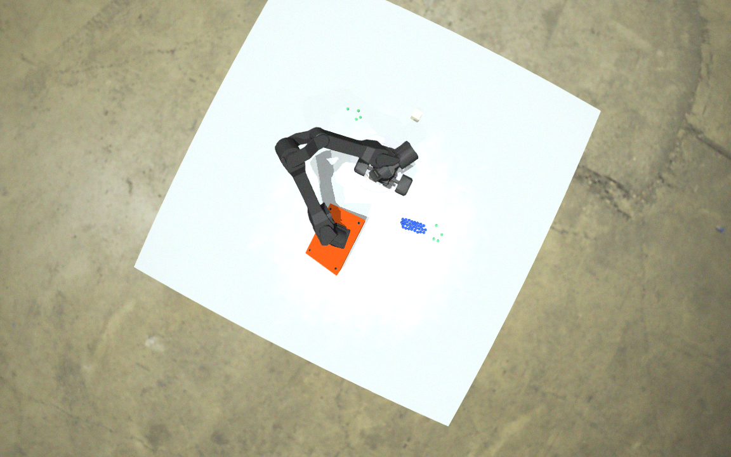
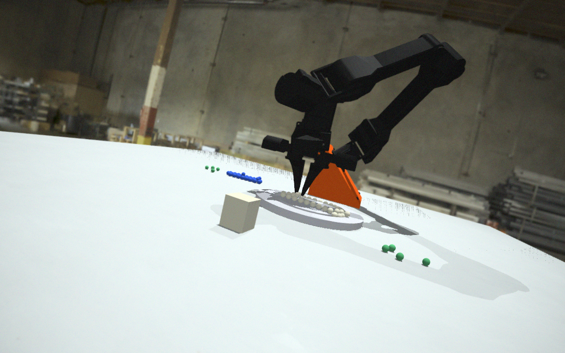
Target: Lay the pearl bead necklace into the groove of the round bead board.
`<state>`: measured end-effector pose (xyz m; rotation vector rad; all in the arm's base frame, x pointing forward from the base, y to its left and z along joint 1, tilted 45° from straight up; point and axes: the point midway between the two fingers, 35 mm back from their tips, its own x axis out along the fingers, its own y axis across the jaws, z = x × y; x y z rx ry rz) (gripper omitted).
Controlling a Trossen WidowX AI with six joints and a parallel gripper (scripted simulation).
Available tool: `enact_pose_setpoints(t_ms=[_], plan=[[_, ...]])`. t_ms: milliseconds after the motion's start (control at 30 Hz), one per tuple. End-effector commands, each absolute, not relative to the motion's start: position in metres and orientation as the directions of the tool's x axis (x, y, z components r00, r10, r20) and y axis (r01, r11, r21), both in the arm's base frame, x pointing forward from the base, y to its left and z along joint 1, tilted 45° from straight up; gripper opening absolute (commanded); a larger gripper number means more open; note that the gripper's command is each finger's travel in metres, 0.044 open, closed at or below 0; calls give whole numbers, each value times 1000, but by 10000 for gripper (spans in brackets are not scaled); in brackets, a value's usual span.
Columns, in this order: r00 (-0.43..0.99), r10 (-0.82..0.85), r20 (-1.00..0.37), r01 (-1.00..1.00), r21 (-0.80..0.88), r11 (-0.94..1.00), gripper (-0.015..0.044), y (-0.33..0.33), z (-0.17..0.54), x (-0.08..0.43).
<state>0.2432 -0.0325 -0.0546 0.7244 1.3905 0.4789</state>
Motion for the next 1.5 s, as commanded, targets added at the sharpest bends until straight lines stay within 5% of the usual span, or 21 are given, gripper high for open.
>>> enact_pose_setpoints(t_ms=[0, 833, 1367, 1467], plan=[[144, 693, -706, 110, 708, 698, 0, -36, -51, 243], [144, 693, -706, 110, 708, 698, 0, -38, -65, 239], [144, 693, -706, 110, 707, 698, 420, -44, -60, 238], [144, 693, -706, 110, 708, 698, 440, -43, -59, 238]])
